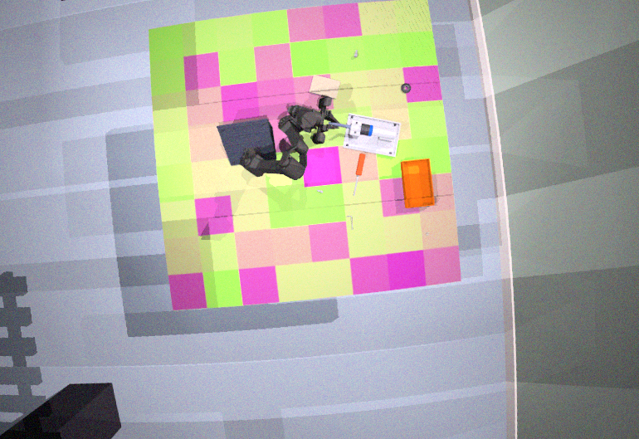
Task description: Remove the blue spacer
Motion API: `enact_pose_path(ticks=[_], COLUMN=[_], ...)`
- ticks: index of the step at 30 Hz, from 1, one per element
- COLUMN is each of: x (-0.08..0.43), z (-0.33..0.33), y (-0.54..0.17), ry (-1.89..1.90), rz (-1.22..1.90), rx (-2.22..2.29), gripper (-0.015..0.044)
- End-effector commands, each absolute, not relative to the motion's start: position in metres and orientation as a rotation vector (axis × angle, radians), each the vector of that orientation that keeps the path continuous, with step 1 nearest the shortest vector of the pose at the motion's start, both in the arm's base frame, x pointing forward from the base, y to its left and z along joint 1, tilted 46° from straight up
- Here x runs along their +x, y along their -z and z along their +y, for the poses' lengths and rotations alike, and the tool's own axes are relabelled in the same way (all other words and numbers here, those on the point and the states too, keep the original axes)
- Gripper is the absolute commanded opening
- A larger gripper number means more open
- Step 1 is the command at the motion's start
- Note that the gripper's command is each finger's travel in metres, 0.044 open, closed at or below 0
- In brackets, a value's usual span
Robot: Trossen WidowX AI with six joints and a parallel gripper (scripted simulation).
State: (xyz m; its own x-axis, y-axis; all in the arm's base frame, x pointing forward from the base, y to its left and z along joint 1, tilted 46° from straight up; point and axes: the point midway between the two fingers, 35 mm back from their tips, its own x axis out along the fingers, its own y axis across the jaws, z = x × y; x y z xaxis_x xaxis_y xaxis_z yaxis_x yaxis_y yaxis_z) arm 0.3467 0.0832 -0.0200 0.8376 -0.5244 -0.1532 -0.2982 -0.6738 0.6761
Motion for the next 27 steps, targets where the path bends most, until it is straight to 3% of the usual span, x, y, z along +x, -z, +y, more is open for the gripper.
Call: enact_pose_path(ticks=[1, 27], x=[0.3457, 0.3434], z=[0.0830, 0.0835], y=[0.0203, 0.0208], ry=[0.444, 0.444], rz=[-0.601, -0.601], rx=[2.350, 2.350], gripper=[0.0000, 0.0000])
